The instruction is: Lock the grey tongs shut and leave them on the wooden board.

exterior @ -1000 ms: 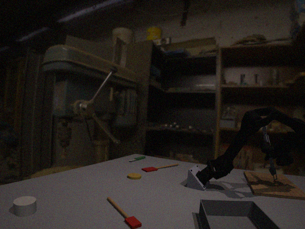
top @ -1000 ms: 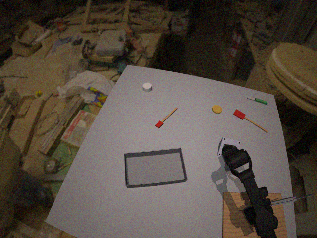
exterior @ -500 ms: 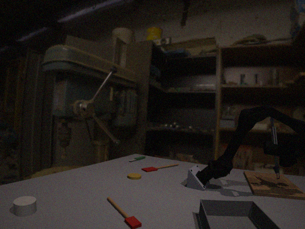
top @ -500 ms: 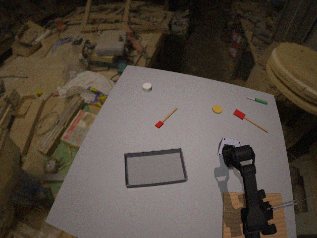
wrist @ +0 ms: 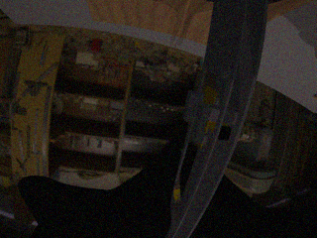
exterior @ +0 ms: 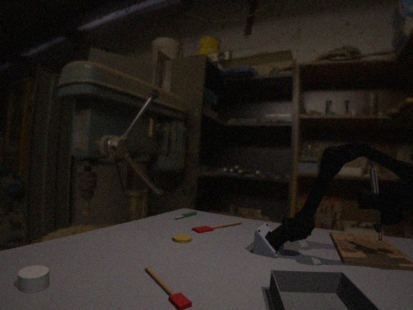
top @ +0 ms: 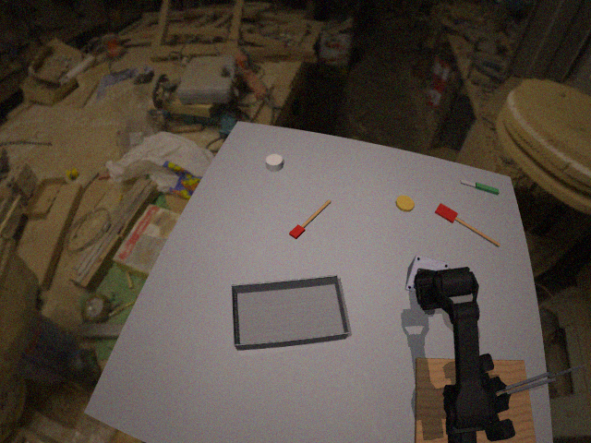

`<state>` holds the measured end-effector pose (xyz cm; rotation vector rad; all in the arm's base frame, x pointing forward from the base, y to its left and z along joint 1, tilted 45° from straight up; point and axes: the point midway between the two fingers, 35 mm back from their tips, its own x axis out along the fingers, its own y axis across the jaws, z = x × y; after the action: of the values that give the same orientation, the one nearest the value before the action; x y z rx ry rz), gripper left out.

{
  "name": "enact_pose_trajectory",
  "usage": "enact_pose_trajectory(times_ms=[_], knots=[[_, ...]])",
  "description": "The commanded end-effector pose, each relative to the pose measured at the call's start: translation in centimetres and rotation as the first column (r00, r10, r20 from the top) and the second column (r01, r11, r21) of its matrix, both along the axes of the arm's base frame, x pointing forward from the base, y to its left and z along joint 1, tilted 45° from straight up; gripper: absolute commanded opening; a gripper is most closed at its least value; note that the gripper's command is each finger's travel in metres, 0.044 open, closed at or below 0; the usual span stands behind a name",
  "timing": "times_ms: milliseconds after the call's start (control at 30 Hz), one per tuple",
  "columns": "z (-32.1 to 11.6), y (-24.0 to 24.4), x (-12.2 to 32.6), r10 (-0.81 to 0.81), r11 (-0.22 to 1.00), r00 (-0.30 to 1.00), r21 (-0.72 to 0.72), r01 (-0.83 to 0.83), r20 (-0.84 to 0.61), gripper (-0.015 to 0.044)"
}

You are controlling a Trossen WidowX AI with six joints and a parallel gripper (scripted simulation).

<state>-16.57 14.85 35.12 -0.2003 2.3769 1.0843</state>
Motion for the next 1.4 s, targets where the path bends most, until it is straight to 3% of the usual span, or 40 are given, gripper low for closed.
enact_pose_trajectory(times_ms=[0, 900, 1367], knots=[[0.2, -0.1, 0.0, 0.008, 1.000, 1.000, 0.007, -0.008, -0.012, -0.0150], [0.2, -0.1, -0.1, 0.007, 1.000, 1.000, 0.005, -0.007, -0.009, -0.0150], [-2.8, -0.1, -0.5, -0.067, 0.993, 0.969, -0.081, 0.089, 0.238, -0.0150]])
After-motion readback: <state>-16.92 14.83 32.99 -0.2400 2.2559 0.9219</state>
